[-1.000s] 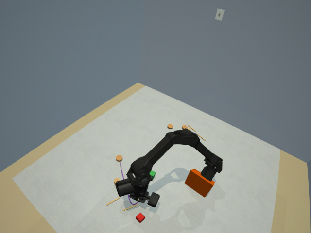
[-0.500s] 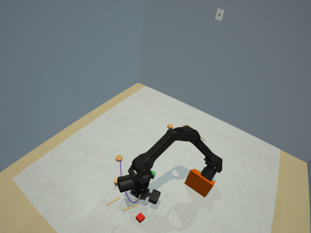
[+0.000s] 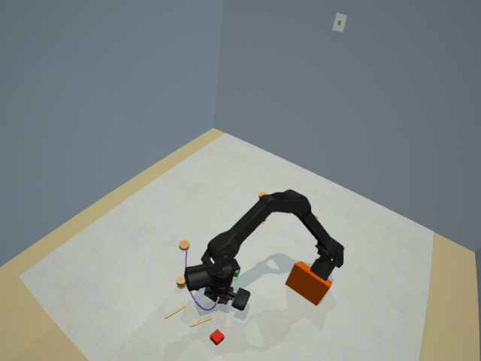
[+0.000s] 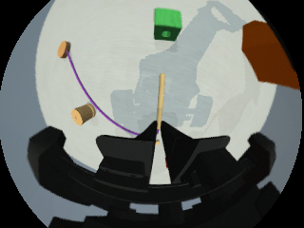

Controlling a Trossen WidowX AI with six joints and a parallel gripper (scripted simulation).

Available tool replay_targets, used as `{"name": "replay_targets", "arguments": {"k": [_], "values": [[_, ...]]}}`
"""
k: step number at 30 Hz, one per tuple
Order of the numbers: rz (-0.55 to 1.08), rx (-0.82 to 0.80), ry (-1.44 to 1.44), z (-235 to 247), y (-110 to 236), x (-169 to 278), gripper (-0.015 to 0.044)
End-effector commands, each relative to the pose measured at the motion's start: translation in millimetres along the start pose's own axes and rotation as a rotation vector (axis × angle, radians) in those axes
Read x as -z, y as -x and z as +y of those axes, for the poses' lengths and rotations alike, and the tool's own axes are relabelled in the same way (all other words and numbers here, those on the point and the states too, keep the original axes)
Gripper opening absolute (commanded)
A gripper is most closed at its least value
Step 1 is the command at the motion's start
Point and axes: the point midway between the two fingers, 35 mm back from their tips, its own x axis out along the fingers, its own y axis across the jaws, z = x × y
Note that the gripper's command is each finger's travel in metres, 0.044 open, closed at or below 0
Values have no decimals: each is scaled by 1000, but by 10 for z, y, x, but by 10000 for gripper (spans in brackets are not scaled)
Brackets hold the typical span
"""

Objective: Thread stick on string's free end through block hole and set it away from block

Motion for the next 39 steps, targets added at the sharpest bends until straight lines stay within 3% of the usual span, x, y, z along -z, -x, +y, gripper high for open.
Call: {"name": "replay_targets", "arguments": {"k": [1, 39], "values": [[-7, 5, 5, -12, -24, -74, 0], [-10, 7, 4, -51, -47, -561, 0]]}}
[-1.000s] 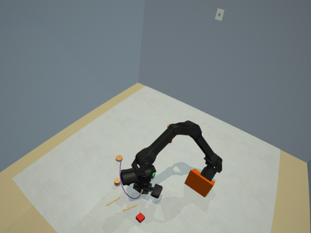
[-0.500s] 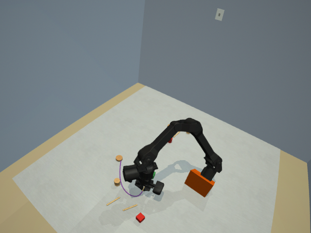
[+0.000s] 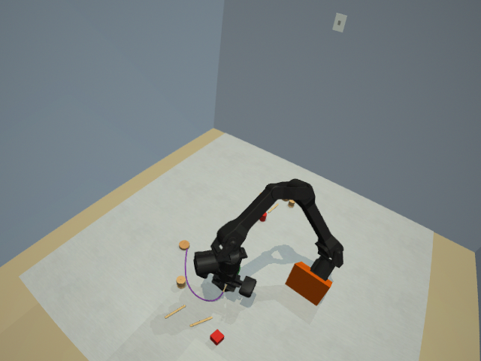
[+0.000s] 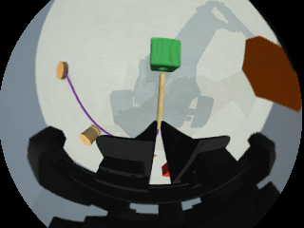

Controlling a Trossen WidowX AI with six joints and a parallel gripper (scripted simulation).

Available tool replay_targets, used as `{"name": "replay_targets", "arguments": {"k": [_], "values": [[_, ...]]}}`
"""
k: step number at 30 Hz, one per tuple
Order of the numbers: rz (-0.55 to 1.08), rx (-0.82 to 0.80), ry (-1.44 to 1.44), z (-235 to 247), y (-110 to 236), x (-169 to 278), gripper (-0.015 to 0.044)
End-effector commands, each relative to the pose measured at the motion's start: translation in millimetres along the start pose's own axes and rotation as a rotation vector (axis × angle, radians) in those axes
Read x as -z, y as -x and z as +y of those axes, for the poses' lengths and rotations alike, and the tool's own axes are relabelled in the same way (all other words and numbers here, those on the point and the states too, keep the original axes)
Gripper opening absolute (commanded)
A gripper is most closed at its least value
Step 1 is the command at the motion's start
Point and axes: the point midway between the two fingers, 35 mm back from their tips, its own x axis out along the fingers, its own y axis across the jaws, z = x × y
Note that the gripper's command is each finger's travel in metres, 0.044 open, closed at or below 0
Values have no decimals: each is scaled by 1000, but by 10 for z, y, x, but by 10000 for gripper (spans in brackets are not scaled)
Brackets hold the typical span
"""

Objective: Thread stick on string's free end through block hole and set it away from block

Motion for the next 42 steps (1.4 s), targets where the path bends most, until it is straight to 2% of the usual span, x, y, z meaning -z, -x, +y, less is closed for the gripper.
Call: {"name": "replay_targets", "arguments": {"k": [1, 42], "values": [[-5, 5, 5, -27, -32, -58, 0], [-6, 6, 5, -34, -38, -437, 0]]}}
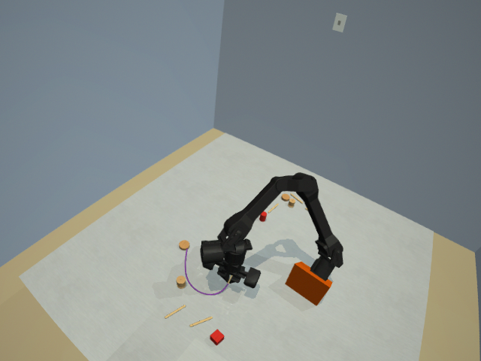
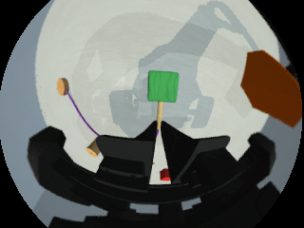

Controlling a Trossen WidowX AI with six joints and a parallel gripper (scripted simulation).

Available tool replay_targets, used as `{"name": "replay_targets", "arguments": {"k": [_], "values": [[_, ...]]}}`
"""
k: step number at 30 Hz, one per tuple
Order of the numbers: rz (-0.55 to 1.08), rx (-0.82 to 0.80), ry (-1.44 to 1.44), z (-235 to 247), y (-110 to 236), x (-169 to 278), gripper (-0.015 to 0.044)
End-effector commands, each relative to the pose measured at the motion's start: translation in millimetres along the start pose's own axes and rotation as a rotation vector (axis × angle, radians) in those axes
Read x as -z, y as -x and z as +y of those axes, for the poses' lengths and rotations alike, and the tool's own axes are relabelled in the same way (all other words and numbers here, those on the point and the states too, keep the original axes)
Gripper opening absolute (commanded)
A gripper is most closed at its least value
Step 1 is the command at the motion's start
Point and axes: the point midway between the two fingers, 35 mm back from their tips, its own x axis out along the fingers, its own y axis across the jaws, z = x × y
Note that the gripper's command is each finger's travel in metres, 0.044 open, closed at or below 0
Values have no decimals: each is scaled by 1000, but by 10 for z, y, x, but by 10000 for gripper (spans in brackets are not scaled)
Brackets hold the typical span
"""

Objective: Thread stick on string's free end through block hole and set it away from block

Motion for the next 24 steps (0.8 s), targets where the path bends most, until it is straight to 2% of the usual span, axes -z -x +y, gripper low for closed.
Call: {"name": "replay_targets", "arguments": {"k": [1, 21, 24], "values": [[-6, 5, 5, -20, -22, -64, 0], [-7, 6, 5, -20, -20, -242, 0], [-1, 1, -1, 0, 0, -220, 79]]}}
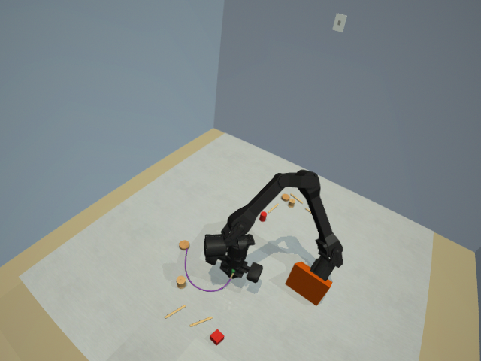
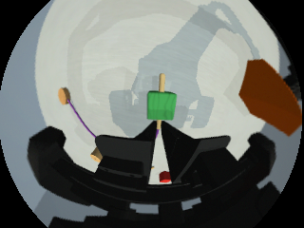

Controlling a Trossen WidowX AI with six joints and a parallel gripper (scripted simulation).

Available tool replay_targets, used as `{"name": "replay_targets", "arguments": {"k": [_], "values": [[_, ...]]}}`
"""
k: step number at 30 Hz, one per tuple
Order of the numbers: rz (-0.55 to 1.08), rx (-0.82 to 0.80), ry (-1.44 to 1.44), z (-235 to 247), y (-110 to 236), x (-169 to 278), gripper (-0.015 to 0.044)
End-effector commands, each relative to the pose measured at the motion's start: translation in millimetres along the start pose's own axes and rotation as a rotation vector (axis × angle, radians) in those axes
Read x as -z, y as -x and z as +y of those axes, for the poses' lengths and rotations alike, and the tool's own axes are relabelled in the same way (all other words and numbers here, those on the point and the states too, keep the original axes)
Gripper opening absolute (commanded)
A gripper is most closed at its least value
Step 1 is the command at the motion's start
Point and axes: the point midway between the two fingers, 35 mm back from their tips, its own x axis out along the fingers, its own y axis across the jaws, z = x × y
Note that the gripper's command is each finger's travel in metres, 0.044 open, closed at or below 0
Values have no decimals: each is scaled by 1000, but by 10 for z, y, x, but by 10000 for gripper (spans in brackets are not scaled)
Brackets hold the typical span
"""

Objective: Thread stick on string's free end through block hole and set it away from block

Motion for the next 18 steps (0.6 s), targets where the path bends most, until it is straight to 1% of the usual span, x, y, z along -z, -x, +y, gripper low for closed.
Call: {"name": "replay_targets", "arguments": {"k": [1, 2, 5, 6, 9, 11, 15, 16, 18], "values": [[0, 0, 0, 1, 1, 2, 105], [0, 0, 0, 1, 1, 2, 121], [0, -1, 0, 4, 26, 4, 121], [1, -1, 0, 13, 100, 10, 121], [3, -1, 1, 25, 567, 27, 121], [3, 0, 1, 7, 778, 25, 121], [3, 0, 1, 3, 804, 24, 121], [7, -20, 4, 31, 767, 34, 121], [6, -20, 67, 31, 768, 22, 121]]}}
